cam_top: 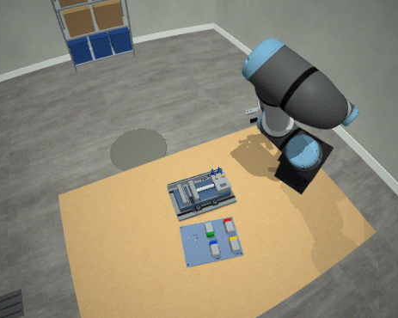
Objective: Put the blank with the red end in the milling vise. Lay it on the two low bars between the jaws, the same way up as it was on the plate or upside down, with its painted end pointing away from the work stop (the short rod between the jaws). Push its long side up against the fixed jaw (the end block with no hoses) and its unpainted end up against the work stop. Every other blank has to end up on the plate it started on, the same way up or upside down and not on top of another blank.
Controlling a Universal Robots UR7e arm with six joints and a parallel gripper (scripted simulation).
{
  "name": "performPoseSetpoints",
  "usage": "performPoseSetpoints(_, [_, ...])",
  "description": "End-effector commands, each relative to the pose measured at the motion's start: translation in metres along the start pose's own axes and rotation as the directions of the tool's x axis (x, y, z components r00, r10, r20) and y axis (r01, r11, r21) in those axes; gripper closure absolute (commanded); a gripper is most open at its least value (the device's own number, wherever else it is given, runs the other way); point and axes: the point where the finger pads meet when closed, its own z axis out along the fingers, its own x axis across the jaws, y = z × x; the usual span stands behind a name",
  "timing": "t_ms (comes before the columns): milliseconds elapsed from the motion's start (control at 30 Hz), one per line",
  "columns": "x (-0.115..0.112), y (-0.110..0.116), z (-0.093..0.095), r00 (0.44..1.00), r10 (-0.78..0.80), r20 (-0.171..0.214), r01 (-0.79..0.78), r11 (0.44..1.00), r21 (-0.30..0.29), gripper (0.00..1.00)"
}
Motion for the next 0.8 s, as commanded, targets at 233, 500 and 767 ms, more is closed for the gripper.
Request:
performPoseSetpoints(233, [0.011,-0.035,-0.005,0.975,-0.049,0.218,0.039,0.998,0.048,0.0])
performPoseSetpoints(500, [0.011,-0.035,-0.005,0.975,-0.049,0.218,0.039,0.998,0.048,0.0])
performPoseSetpoints(767, [0.011,-0.035,-0.005,0.975,-0.049,0.219,0.039,0.998,0.049,0.0])
